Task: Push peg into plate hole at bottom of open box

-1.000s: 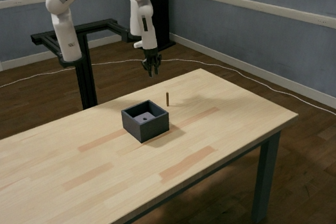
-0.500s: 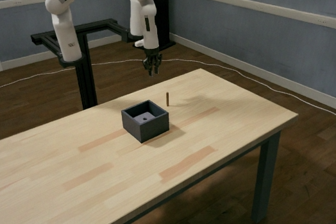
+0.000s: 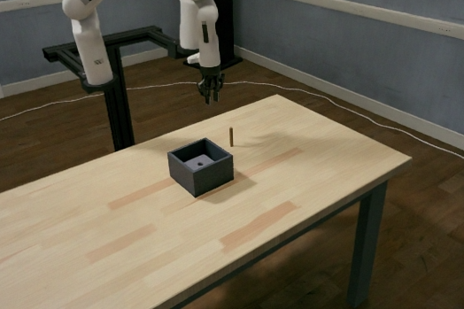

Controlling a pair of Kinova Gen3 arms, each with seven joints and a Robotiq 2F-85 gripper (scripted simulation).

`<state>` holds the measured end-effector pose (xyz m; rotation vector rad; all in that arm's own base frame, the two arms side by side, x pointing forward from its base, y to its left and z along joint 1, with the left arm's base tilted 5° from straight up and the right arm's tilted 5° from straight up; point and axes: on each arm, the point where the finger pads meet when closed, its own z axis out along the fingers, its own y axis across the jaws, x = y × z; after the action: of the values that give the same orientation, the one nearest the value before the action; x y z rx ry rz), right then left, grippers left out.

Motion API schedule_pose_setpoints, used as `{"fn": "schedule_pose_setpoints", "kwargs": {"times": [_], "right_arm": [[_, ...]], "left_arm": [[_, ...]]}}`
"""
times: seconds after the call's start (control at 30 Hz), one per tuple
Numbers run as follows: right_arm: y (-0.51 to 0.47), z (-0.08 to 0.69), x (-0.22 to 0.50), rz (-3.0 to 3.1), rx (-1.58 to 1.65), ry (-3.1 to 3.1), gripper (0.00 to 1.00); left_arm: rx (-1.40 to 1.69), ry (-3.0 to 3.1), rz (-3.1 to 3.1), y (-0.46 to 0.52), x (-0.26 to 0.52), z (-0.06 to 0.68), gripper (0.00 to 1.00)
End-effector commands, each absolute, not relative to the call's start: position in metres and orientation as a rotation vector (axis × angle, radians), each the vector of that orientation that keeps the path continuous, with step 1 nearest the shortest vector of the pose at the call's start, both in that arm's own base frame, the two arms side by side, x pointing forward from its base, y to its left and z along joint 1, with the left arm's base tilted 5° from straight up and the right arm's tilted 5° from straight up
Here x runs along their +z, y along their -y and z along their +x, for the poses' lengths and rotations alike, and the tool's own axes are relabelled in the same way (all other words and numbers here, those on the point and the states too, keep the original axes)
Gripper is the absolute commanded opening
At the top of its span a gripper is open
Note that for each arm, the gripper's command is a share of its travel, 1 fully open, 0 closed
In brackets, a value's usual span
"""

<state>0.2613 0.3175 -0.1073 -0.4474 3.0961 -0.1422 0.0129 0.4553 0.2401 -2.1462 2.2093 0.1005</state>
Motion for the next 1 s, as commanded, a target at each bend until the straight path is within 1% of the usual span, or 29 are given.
{"fn": "schedule_pose_setpoints", "kwargs": {"times": [0.0, 0.67, 0.87, 0.97], "right_arm": [[-0.318, 0.262, -0.106, -0.448, -0.141, -3.099, 0.476], [-0.319, 0.264, -0.107, -0.448, -0.142, -3.105, 0.476], [-0.335, 0.321, -0.134, -0.448, -0.141, -3.105, 0.476], [-0.336, 0.331, -0.139, -0.448, -0.141, -3.105, 0.476]], "left_arm": [[0.103, -2.208, -2.145, -0.456, 0.241, 0.013, 1.0], [0.103, -2.208, -2.145, -0.456, 0.241, 0.013, 1.0], [0.103, -2.208, -2.145, -0.456, 0.241, 0.013, 1.0], [0.103, -2.208, -2.145, -0.456, 0.241, 0.013, 1.0]]}}
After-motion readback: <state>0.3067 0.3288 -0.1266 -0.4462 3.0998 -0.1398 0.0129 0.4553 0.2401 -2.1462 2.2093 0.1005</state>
